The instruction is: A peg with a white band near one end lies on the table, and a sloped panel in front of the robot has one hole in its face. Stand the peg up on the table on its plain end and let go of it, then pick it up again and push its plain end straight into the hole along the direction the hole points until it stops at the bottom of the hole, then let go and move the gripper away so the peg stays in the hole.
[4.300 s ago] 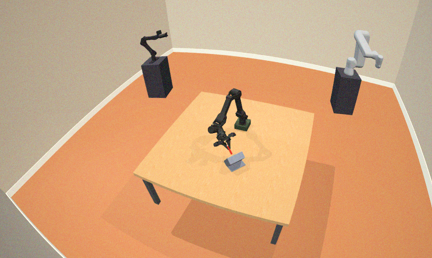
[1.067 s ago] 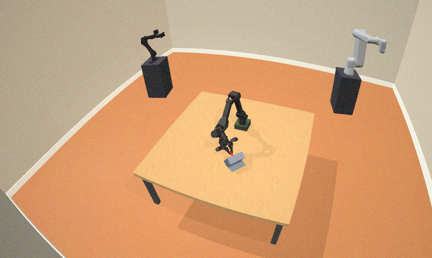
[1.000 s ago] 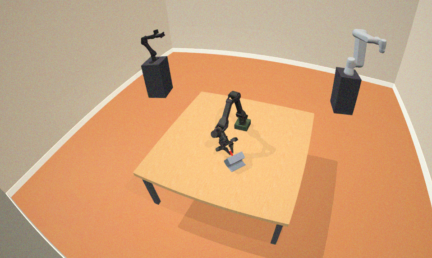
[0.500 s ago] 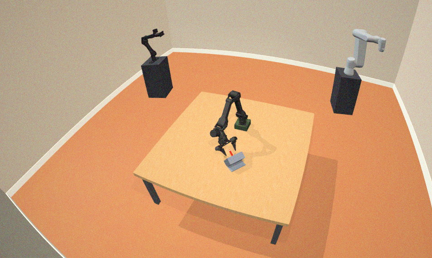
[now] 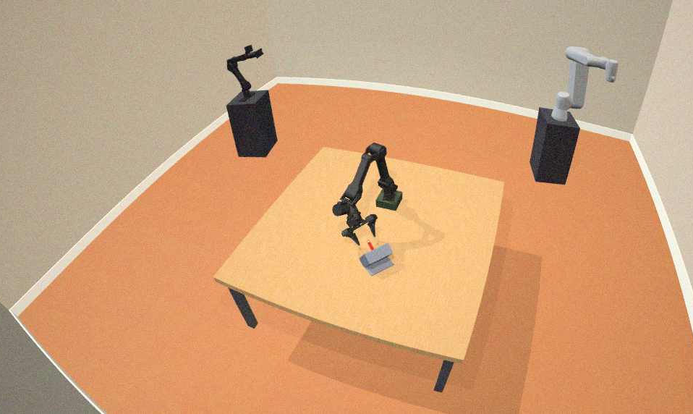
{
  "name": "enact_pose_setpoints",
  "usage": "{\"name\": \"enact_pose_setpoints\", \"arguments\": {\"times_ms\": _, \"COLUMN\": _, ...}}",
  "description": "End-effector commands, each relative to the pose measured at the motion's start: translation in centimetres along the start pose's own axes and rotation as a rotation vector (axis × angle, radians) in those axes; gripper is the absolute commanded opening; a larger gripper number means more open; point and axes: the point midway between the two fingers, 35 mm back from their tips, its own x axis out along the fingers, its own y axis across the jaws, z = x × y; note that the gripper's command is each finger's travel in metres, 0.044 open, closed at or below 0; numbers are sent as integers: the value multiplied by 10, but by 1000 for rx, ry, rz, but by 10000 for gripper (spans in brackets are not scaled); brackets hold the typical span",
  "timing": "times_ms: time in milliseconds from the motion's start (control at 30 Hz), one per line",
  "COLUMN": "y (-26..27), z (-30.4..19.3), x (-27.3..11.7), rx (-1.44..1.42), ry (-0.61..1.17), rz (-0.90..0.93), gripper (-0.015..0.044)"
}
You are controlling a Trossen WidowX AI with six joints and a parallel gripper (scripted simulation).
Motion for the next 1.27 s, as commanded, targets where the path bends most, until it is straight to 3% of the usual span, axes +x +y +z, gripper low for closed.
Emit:
{"name": "enact_pose_setpoints", "arguments": {"times_ms": 0, "y": 0, "z": 2, "x": -8, "rx": -9, "ry": -4, "rz": 3, "gripper": 440}}
{"name": "enact_pose_setpoints", "arguments": {"times_ms": 1233, "y": -5, "z": -4, "x": -67, "rx": -4, "ry": -9, "rz": -1, "gripper": 440}}
